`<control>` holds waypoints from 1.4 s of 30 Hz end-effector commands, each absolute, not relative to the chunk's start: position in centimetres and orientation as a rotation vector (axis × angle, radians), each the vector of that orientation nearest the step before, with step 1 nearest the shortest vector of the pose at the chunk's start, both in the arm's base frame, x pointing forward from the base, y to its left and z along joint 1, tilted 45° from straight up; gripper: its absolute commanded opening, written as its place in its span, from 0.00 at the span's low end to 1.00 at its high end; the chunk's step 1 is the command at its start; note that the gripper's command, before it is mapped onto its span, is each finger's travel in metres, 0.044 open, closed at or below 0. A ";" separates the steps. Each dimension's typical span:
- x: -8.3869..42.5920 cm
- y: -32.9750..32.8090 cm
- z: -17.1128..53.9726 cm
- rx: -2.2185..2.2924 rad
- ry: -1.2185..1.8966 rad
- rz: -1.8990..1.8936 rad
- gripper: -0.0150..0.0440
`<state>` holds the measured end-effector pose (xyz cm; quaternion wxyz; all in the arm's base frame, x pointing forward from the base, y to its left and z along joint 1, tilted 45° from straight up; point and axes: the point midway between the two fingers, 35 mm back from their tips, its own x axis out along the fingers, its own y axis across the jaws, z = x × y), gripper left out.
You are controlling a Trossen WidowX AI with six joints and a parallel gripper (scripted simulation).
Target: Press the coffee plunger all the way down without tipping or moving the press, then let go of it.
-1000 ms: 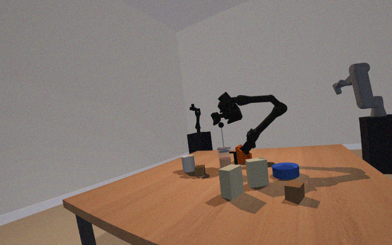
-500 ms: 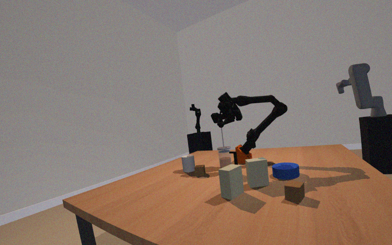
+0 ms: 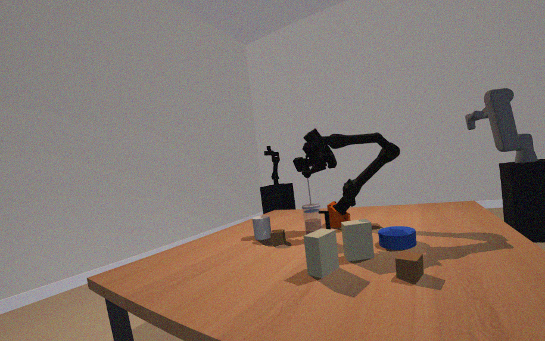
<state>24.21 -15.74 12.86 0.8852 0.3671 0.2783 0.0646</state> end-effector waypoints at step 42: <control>24.5 -10.7 6.9 0.766 0.595 0.133 0.46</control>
